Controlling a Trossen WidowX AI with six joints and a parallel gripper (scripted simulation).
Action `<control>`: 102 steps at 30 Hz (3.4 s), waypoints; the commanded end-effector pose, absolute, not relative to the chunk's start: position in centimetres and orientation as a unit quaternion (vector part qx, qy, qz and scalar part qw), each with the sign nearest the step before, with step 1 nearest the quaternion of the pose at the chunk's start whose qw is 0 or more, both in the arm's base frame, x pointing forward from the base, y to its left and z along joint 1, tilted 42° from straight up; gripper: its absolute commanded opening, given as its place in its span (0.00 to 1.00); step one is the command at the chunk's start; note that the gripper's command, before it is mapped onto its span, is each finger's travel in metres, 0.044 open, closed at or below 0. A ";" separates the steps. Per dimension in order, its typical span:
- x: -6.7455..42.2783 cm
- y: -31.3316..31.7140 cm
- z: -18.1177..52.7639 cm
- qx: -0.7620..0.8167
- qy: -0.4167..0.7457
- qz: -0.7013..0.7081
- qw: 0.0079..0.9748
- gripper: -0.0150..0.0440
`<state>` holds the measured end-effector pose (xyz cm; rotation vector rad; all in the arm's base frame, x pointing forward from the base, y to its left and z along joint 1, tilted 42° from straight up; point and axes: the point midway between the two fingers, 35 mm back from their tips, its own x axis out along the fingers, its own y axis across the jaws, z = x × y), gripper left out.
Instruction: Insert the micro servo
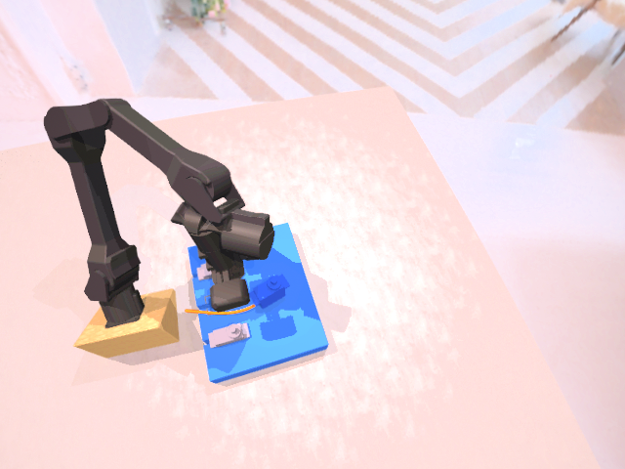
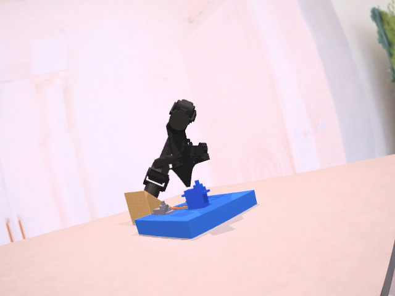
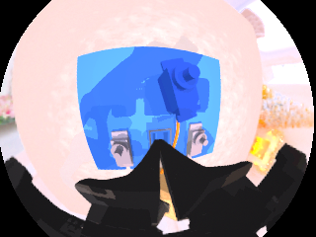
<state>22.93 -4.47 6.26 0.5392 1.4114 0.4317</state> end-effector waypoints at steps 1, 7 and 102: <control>23.0 -2.4 6.3 0.248 0.644 0.245 0.681 0.25; 23.0 -2.2 6.3 0.248 0.645 0.248 0.679 0.25; 23.3 -6.0 -2.5 0.247 0.644 0.247 0.680 0.25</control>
